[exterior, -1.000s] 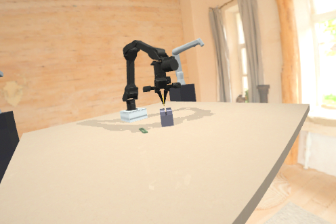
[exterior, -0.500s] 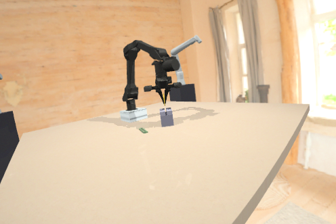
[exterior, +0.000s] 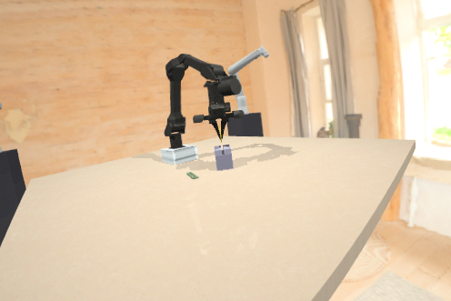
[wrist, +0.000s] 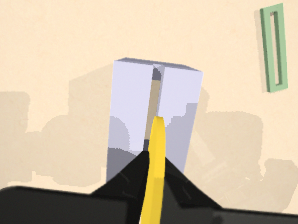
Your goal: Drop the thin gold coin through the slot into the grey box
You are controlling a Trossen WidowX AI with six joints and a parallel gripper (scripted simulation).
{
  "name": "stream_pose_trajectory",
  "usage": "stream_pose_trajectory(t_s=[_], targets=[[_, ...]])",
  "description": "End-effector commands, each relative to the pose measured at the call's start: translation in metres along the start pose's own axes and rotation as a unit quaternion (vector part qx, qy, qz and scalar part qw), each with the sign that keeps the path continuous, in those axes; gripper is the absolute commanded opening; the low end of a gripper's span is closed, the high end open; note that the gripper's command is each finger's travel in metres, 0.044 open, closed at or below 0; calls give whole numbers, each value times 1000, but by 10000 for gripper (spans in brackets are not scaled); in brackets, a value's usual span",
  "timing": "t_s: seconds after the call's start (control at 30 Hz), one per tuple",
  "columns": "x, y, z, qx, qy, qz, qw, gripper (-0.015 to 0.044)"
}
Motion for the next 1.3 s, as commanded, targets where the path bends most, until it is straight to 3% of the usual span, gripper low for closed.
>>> stream_pose_trajectory(t_s=[0.0, 1.27], targets=[[0, 2, 0, 0, 0, 0, 1000, 0], [0, 20, 0, 0, 1, 0, 1000, 0]])
Point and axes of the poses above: the point midway between the two fingers, 35 mm back from their tips, its own y axis out along the fingers, its own z axis across the jaws, x = y × z, the point moved 4 cm from there along -y, back along the fingers, and after that the axes turned 11 degrees about -y, right-handed, at the moved point
